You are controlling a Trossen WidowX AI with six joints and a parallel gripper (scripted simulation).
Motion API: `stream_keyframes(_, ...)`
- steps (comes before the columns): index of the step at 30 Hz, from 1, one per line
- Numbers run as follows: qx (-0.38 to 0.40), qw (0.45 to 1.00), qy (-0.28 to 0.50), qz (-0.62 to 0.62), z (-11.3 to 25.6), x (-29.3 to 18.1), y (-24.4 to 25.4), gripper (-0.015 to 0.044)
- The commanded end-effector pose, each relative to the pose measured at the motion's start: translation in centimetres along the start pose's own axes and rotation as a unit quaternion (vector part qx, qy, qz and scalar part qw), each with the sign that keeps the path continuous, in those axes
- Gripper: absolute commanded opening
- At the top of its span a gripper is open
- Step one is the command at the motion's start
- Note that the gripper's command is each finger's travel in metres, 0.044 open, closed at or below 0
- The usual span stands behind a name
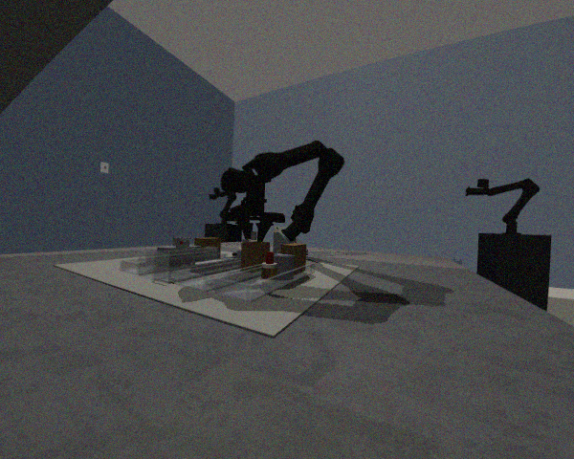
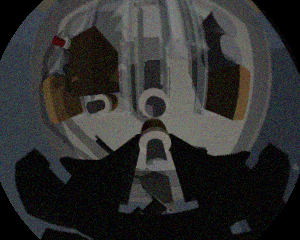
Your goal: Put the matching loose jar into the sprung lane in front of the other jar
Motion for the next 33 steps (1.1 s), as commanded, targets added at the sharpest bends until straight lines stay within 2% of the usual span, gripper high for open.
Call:
stream_keyframes(1, 0.001, 1.000, -0.003, 0.000, 0.0, 0.2, 0.0, 0.0000)
stream_keyframes(33, 0.001, 1.000, -0.003, 0.000, 0.0, 1.5, -0.2, 0.0000)
Point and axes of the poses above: the point midway between the two fingers, 35 mm back from their tips, its own z axis back along the fingers, its own y axis across the jaws, x = y × z, the point moved 5 cm from there along z, back along the fingers, and after that the axes turned 8 degrees about z, right-handed, at the moved point
